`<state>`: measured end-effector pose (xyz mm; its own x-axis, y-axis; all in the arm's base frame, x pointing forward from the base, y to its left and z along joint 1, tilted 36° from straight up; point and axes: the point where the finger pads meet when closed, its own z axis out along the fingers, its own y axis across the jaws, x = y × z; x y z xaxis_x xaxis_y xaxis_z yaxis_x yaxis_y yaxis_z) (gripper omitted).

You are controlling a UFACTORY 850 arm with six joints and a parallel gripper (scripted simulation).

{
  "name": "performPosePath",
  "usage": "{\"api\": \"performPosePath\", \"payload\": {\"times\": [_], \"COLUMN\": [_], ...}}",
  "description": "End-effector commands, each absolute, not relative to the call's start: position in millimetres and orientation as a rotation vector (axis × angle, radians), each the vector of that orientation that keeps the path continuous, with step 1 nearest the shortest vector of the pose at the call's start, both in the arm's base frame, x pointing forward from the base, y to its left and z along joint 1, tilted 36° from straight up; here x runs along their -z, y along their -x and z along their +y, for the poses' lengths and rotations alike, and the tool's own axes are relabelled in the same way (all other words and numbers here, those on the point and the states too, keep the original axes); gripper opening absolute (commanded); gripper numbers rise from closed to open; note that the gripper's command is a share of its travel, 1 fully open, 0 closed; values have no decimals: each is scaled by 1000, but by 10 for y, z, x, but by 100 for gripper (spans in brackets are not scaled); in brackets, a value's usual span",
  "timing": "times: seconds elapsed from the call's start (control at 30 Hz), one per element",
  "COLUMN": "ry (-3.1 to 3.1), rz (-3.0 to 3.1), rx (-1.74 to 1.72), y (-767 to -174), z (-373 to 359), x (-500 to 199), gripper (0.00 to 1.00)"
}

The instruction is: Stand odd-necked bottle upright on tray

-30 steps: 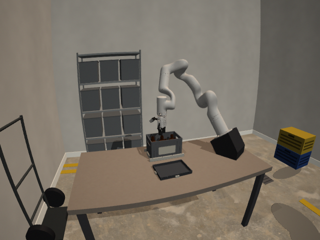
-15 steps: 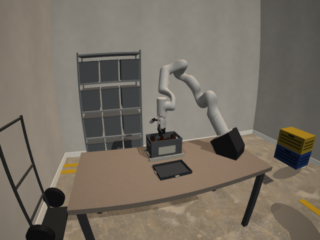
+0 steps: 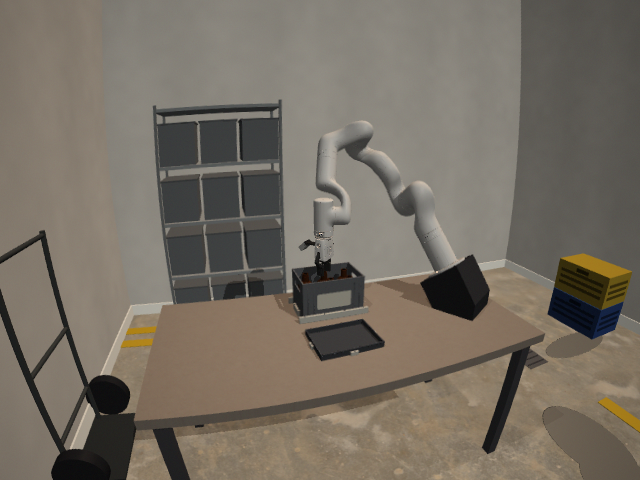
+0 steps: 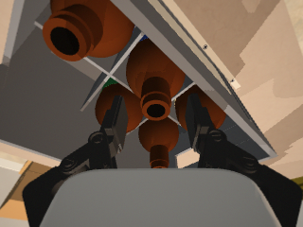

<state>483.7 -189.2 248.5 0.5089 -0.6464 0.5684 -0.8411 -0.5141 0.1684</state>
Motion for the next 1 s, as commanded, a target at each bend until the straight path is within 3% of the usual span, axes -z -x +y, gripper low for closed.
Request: {"api": "performPosePath", "payload": {"times": [0.0,0.97], "ry": [-2328,-2328], "rz": [-1225,-1225], "rx": [-621,-621], "y": [-4852,-4871], "z": [-1919,-1978], "x": [-2451,-2367], "gripper": [65,65]}}
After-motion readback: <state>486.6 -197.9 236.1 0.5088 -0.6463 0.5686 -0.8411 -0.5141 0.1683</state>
